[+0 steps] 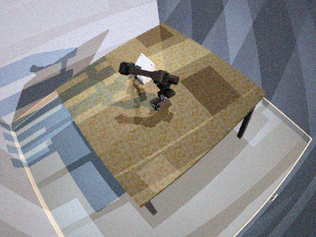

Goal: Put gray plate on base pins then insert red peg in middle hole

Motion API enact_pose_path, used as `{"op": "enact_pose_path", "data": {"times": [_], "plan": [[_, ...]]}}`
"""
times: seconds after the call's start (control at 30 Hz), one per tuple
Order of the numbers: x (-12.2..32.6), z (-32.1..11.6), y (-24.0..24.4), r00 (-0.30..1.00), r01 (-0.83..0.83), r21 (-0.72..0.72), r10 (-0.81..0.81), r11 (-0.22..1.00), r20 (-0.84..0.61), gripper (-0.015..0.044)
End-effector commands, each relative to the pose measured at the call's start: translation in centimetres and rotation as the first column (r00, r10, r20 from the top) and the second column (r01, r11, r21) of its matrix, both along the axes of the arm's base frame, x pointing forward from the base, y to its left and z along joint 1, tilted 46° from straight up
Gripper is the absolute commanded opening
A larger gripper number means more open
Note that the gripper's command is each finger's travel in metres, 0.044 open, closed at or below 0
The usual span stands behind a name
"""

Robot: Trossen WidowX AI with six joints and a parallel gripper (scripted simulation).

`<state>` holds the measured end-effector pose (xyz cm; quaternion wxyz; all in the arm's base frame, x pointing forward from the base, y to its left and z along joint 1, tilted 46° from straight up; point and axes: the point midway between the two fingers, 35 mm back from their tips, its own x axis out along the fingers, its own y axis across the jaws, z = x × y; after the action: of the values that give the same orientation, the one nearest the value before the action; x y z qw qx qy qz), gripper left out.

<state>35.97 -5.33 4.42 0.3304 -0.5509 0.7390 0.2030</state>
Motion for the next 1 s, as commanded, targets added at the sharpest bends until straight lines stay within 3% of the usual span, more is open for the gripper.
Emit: {"op": "enact_pose_path", "data": {"times": [0.0, 0.37, 0.97], "plan": [[-0.4, 0.4, -1.1, 1.0, -0.022, 0.001, 0.022, 1.0, -0.014, 0.0], [-1.9, 1.1, -4.0, 0.995, -0.07, 0.007, 0.071, 0.997, -0.067, 0.0], [-1.9, 1.1, -4.1, 0.995, -0.071, 0.007, 0.071, 0.997, -0.068, 0.0]]}}
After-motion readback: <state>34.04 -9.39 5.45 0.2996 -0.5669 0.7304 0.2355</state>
